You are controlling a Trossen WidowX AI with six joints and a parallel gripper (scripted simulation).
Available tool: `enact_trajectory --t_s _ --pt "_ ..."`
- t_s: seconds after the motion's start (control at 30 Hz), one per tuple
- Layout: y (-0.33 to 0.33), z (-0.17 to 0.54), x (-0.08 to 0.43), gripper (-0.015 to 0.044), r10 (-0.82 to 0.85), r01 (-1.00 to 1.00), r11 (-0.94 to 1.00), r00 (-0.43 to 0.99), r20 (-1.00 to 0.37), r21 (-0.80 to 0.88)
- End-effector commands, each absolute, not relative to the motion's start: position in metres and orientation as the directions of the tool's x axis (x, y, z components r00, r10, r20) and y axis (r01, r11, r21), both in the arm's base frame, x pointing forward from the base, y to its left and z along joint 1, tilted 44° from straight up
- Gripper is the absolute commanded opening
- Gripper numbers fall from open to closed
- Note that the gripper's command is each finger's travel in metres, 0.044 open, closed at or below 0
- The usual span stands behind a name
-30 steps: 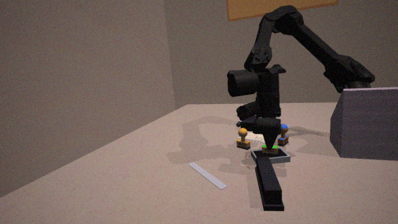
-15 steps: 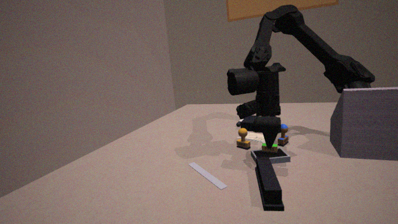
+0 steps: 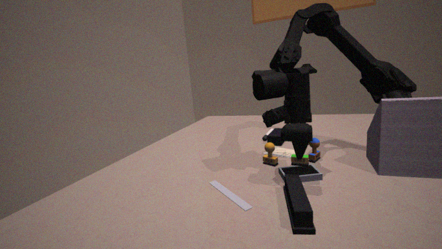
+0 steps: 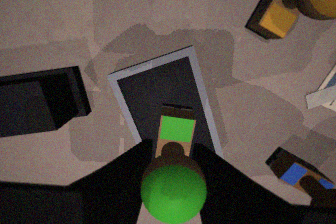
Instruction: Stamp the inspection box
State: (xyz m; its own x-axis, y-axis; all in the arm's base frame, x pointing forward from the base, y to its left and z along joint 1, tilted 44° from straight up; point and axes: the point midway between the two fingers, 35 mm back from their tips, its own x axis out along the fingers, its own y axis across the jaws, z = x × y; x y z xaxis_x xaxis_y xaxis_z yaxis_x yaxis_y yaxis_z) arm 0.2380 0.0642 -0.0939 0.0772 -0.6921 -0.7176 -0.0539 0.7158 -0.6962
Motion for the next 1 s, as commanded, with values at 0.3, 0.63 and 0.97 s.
enact_trajectory --t_s 0.3,0.63,0.97 --pt "0.081 -0.078 0.238 0.0 -0.686 -0.046 0.722 0.082 -0.723 -0.69" --pt "0.092 -0.067 0.236 0.0 -0.686 -0.046 0.722 0.082 -0.723 -0.69" --pt "0.069 -0.037 0.269 0.0 -0.674 -0.103 0.727 0.083 -0.734 -0.679"
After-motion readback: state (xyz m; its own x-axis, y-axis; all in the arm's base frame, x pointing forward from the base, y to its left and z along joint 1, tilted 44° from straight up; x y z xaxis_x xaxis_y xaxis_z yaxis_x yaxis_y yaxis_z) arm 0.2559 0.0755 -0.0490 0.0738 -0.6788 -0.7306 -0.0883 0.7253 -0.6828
